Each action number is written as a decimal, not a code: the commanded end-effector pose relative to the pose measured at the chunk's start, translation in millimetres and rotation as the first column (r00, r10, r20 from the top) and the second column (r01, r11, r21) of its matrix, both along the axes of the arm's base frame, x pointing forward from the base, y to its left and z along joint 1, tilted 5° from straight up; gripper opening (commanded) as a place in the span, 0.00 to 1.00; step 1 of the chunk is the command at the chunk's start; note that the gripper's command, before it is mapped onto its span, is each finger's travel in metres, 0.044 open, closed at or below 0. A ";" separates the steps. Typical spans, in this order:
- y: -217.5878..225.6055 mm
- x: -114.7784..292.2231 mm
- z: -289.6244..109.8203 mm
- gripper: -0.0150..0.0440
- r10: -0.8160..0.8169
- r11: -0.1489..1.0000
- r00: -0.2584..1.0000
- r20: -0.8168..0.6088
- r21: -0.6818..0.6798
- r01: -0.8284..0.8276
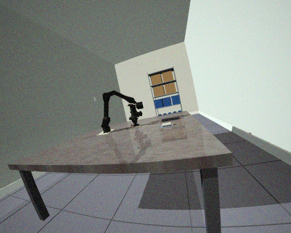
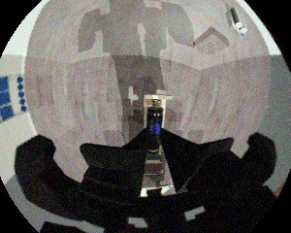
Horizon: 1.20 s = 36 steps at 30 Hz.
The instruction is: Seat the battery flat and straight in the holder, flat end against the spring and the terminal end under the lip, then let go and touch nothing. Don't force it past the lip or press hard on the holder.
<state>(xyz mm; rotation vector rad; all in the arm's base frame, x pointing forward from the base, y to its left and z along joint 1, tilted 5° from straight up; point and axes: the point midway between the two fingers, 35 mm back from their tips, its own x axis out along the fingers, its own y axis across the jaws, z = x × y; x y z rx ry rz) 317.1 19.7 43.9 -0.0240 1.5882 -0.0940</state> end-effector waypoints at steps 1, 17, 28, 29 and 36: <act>-0.5 -4.1 0.0 0.36 -0.004 1.000 1.000 0.005 -0.002 0.004; -0.3 -11.3 -0.8 0.36 -0.004 1.000 1.000 0.011 0.000 0.004; -0.4 -11.3 -0.8 0.40 -0.004 1.000 1.000 0.011 0.000 0.004; -0.4 -11.3 -0.8 0.44 -0.004 1.000 1.000 0.011 0.000 0.004; 0.0 -11.0 3.3 0.53 -0.003 1.000 1.000 0.011 0.000 0.003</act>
